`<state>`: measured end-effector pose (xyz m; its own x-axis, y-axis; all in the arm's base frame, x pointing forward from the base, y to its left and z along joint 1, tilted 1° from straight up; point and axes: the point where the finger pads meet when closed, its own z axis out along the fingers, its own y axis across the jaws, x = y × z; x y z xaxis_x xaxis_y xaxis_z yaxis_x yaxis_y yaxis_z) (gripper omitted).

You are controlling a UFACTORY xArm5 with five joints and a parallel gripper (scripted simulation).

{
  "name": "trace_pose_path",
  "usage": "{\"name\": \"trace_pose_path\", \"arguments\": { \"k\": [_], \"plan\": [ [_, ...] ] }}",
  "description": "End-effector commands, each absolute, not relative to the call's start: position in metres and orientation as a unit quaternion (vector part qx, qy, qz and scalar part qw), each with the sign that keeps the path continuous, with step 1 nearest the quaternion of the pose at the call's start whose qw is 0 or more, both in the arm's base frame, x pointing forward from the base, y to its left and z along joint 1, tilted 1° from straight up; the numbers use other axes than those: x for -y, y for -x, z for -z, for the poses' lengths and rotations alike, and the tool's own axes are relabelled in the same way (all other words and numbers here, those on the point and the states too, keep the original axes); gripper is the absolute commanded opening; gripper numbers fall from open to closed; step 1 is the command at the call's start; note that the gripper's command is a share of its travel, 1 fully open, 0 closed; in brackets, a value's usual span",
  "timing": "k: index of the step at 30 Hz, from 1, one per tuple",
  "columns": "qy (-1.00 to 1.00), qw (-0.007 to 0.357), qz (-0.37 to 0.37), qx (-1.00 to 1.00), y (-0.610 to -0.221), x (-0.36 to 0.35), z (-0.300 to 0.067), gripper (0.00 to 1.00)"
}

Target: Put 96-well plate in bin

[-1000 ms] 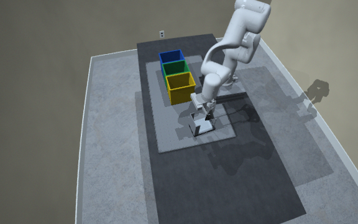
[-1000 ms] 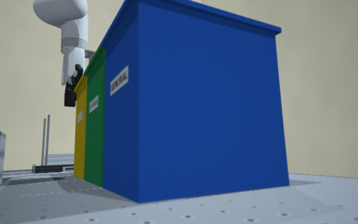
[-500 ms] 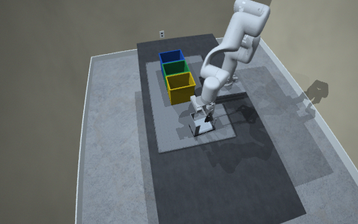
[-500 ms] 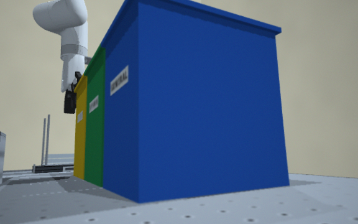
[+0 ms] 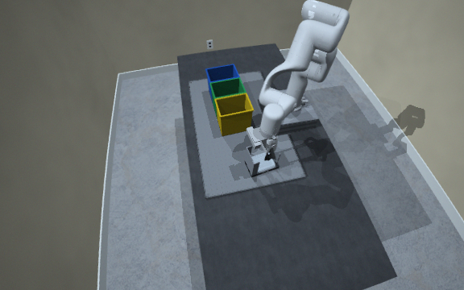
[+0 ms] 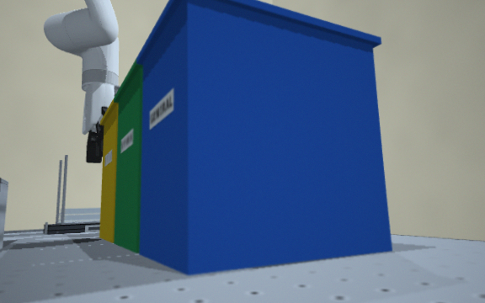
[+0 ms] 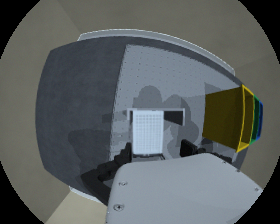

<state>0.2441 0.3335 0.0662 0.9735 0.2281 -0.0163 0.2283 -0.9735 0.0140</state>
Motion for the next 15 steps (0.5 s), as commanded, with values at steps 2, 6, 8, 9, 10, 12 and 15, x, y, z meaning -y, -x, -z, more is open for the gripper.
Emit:
{"name": "trace_pose_path", "arguments": {
  "k": [2, 6, 8, 9, 10, 12, 15],
  "plan": [
    [-0.993, 0.006, 0.006, -0.115, -0.245, -0.335, -0.058, 1.00],
    [-0.993, 0.006, 0.006, -0.115, -0.245, -0.335, -0.053, 1.00],
    [-0.993, 0.006, 0.006, -0.115, -0.245, -0.335, -0.051, 1.00],
    [-0.993, 0.006, 0.006, -0.115, -0.245, -0.335, -0.050, 1.00],
    [-0.993, 0.006, 0.006, -0.115, -0.245, -0.335, -0.048, 1.00],
    [-0.993, 0.006, 0.006, -0.115, -0.244, -0.335, -0.045, 1.00],
    [-0.993, 0.006, 0.006, -0.115, -0.244, -0.335, -0.040, 1.00]
  ]
}}
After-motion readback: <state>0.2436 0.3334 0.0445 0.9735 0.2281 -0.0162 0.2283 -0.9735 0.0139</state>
